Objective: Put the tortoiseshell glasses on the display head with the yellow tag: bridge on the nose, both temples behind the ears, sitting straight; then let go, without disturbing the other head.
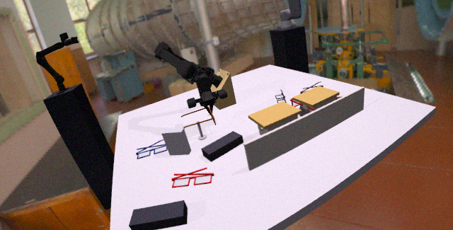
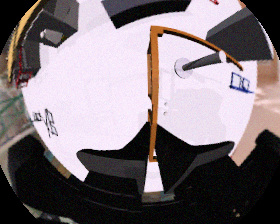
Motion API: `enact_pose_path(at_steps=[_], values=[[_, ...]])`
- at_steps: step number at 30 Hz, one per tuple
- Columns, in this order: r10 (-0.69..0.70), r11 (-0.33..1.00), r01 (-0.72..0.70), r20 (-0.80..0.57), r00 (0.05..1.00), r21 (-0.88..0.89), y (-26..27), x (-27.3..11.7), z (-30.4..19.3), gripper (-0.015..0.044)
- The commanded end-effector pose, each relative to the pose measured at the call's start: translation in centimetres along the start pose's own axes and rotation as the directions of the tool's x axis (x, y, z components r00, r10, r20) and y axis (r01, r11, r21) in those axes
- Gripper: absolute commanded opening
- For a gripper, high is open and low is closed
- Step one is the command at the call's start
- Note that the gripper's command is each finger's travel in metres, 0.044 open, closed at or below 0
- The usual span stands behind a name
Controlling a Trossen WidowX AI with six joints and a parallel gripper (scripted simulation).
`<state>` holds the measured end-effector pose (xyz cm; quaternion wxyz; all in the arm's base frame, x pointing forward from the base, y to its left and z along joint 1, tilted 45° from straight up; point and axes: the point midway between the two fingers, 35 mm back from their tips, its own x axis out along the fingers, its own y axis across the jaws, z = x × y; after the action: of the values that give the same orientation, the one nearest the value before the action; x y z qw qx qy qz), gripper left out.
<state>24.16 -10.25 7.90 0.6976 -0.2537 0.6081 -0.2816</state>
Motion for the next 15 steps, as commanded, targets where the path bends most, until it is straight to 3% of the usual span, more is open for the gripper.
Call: enact_pose_path(at_steps=[1,15], values=[[-0.004,1.000,0.004,0.001,1.000,0.005,-0.02,0.01,-0.38,0.0000],[-0.004,1.000,0.004,0.000,1.000,0.005,0.01,0.01,-0.54,0.0000]])
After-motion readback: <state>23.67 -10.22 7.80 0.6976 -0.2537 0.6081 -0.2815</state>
